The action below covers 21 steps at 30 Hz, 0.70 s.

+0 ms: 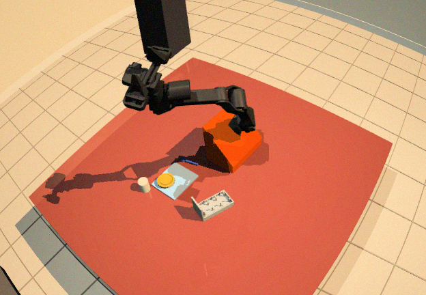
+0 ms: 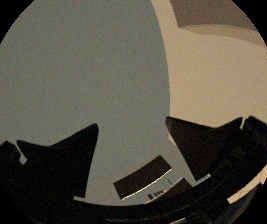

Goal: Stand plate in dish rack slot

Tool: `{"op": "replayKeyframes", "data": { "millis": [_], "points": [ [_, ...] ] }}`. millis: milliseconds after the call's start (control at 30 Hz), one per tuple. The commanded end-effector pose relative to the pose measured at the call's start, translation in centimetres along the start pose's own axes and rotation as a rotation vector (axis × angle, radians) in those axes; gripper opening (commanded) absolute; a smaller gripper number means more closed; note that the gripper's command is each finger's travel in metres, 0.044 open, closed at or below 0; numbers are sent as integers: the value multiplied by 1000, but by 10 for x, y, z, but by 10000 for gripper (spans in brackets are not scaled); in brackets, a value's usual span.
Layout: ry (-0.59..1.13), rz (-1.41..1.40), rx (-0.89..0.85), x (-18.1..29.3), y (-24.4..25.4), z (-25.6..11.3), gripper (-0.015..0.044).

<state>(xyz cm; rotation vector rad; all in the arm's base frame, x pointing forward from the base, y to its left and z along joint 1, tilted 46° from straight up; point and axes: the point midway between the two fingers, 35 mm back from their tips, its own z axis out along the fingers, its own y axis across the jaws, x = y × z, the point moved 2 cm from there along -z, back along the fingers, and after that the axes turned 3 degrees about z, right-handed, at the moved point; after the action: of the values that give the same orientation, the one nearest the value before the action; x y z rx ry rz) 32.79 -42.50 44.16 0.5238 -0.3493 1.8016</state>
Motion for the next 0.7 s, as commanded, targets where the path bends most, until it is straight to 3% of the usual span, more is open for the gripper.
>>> {"op": "replayKeyframes", "data": {
  "millis": [0,667],
  "points": [
    [-3,-4,2,-1,0,0,400],
    [-273,-496,354,-83,-55,-43,400]
  ]
}}
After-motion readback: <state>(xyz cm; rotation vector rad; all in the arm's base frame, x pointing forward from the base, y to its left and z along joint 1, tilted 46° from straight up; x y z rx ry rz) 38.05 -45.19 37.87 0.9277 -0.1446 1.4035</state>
